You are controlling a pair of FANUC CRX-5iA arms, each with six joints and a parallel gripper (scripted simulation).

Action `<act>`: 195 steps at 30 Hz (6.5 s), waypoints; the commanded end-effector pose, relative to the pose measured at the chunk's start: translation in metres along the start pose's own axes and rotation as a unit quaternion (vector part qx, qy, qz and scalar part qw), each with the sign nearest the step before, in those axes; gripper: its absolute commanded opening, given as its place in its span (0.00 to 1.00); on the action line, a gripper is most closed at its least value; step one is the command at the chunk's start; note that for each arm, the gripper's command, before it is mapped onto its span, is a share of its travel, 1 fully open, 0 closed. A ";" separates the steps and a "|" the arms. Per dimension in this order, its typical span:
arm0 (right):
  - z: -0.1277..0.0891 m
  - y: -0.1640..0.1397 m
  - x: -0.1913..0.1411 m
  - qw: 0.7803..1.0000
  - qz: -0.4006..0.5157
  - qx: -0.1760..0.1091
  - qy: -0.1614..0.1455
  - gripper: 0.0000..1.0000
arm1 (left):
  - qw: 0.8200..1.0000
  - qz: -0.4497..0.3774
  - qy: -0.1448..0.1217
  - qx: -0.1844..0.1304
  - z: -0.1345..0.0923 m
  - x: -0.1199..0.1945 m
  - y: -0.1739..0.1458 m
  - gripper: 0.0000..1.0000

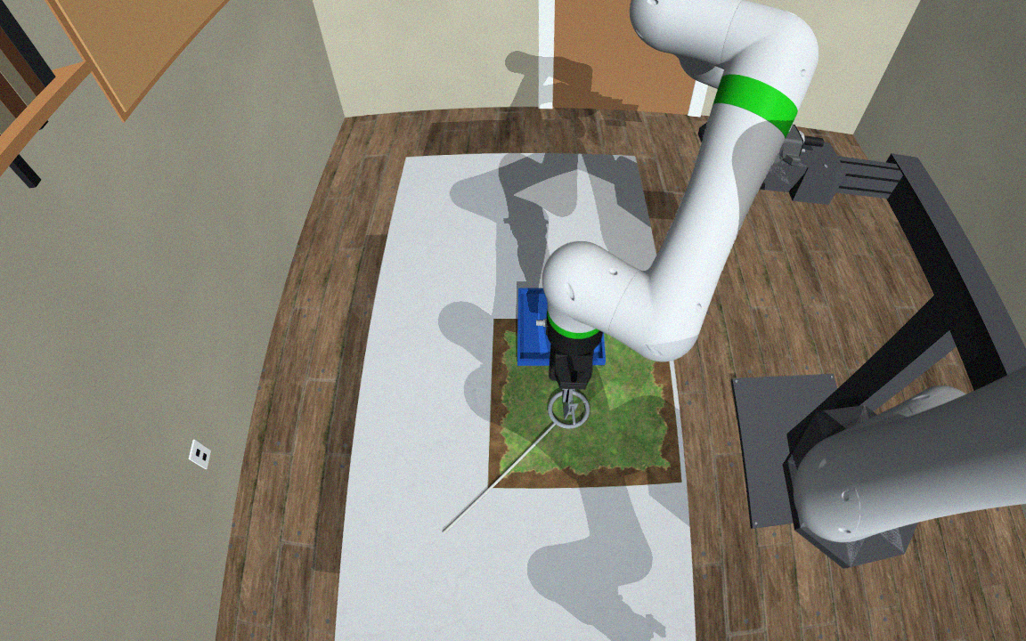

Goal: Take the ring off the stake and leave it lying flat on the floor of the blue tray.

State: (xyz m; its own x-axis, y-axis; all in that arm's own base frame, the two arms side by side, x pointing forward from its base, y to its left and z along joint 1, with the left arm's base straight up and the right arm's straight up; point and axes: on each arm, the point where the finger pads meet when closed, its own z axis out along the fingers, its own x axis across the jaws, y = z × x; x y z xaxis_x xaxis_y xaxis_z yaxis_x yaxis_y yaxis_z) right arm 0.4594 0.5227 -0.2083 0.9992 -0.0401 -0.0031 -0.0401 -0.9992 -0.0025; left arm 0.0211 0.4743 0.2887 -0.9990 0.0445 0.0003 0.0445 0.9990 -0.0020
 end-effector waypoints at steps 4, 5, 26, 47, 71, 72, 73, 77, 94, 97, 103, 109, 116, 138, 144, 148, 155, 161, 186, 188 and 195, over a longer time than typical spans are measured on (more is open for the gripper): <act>-0.002 -0.004 0.027 0.979 0.202 0.002 0.000 0.00 | 1.000 0.000 0.000 -0.001 -0.001 0.000 0.000 1.00; -0.002 -0.003 0.031 0.974 0.224 0.003 -0.001 0.00 | 1.000 0.000 0.000 -0.001 -0.001 0.000 0.000 1.00; -0.002 0.004 0.051 0.774 0.634 0.003 -0.003 0.00 | 1.000 0.000 0.000 -0.001 -0.001 0.000 0.000 1.00; -0.002 0.004 0.051 0.754 0.656 0.001 0.002 0.00 | 1.000 0.000 0.000 -0.001 -0.001 0.000 0.000 1.00; 0.014 0.004 0.051 0.754 0.656 0.001 0.002 0.00 | 1.000 0.000 0.000 -0.001 -0.001 0.000 0.000 1.00; 0.016 0.004 0.051 0.754 0.656 0.001 0.002 0.00 | 1.000 0.000 0.000 -0.001 -0.001 0.000 0.000 1.00; 0.018 0.004 0.051 0.754 0.656 0.001 0.002 0.00 | 1.000 0.000 0.000 -0.001 -0.001 0.000 0.000 1.00; 0.027 0.004 0.051 0.754 0.656 0.001 0.002 0.00 | 1.000 0.000 0.000 -0.001 -0.001 0.000 0.000 1.00; 0.061 0.004 0.052 0.754 0.656 0.001 0.002 0.00 | 1.000 0.000 0.000 -0.001 -0.001 0.000 0.000 1.00; 0.063 0.004 0.052 0.754 0.656 0.001 0.002 0.00 | 1.000 0.000 0.000 -0.001 -0.001 0.000 0.000 1.00; 0.072 0.003 0.052 0.754 0.656 0.001 0.002 0.00 | 1.000 0.000 0.000 -0.001 -0.001 0.000 0.000 1.00; 0.076 0.003 0.052 0.754 0.656 0.001 0.002 0.00 | 1.000 0.000 0.000 -0.001 -0.001 0.000 0.000 1.00; 0.077 0.003 0.052 0.754 0.656 0.001 0.002 0.00 | 1.000 0.000 0.000 -0.001 -0.001 0.000 0.000 1.00; 0.078 0.003 0.052 0.754 0.656 0.001 0.002 0.00 | 1.000 0.000 0.000 -0.001 -0.001 0.000 0.000 1.00; 0.079 0.003 0.052 0.754 0.656 0.001 0.002 0.00 | 1.000 0.000 0.000 -0.001 -0.001 0.000 0.000 1.00; 0.080 0.003 0.052 0.754 0.656 0.001 0.002 0.00 | 1.000 0.000 0.000 -0.001 -0.001 0.000 0.000 1.00; 0.083 0.003 0.052 0.754 0.656 0.001 0.002 0.00 | 1.000 0.000 0.000 -0.001 -0.001 0.000 0.000 1.00; 0.085 0.003 0.052 0.754 0.656 0.001 0.002 0.00 | 1.000 0.000 0.000 -0.001 -0.001 0.000 0.000 1.00; 0.090 0.003 0.052 0.754 0.656 0.001 0.002 0.00 | 1.000 0.000 0.000 -0.001 -0.001 0.000 0.000 1.00; 0.091 0.003 0.052 0.754 0.656 0.001 0.002 0.00 | 1.000 0.000 0.000 -0.001 -0.001 0.000 0.000 1.00; 0.091 0.004 0.050 0.754 0.656 0.001 0.002 0.00 | 1.000 0.000 0.000 -0.001 -0.001 0.000 0.000 1.00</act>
State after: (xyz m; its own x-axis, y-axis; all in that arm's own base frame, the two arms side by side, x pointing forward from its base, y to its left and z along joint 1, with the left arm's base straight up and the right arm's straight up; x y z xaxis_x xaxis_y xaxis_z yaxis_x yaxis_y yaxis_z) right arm 0.5097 0.5164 -0.3008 0.0983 -0.9952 -0.0001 -0.9952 -0.0983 0.0001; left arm 0.0211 0.4743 0.2887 -0.9990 0.0445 0.0003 0.0445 0.9990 -0.0020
